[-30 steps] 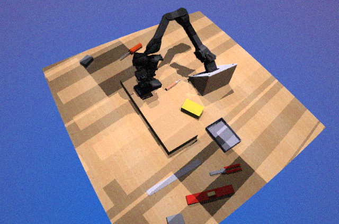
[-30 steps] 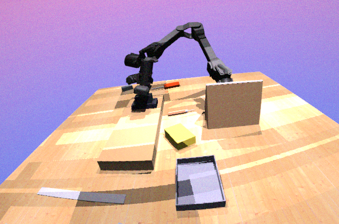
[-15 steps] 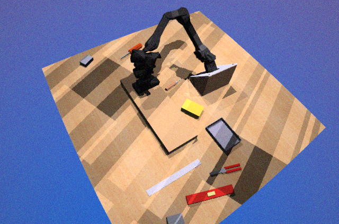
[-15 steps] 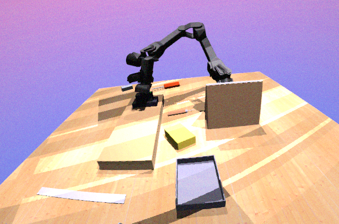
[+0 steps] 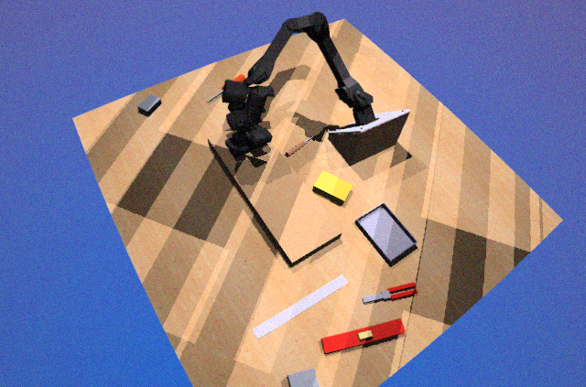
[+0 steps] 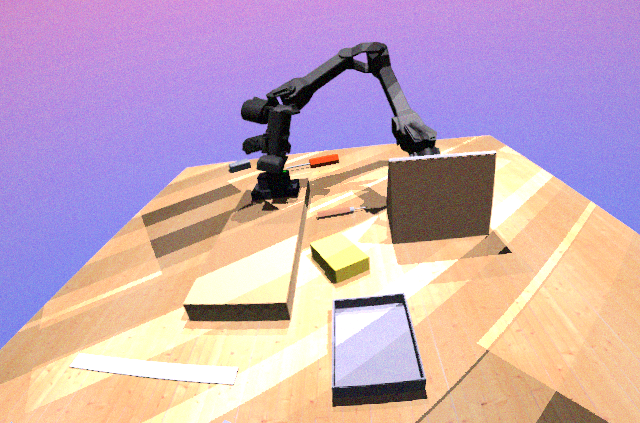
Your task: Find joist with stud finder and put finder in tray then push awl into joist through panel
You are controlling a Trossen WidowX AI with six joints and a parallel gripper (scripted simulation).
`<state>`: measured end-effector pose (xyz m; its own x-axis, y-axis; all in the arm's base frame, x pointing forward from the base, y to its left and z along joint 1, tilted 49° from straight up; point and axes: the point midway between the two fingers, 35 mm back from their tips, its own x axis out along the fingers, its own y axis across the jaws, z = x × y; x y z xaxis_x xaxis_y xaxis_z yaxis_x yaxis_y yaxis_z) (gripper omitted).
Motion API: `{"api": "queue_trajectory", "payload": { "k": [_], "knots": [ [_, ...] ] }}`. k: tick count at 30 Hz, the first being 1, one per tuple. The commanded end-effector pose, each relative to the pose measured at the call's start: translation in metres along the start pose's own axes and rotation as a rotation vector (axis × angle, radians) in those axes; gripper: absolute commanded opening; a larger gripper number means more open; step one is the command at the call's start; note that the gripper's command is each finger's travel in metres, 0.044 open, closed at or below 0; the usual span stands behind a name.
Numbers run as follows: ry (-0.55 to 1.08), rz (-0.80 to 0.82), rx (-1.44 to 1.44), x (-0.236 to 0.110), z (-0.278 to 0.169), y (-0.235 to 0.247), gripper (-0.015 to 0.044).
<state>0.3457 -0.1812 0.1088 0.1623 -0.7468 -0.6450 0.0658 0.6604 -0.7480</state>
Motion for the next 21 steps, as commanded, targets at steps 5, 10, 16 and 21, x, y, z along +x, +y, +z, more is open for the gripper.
{"api": "queue_trajectory", "payload": {
  "k": [5,10,16,21],
  "knots": [
    [0.002,-0.007,0.005,0.000,0.000,-0.015,0.0000],
    [0.002,-0.007,0.005,0.000,0.000,-0.023,0.0000],
    [0.002,-0.008,0.005,0.000,0.000,-0.030,0.0000],
    [0.000,-0.002,0.003,0.000,0.000,-0.025,0.0000]
  ]
}}
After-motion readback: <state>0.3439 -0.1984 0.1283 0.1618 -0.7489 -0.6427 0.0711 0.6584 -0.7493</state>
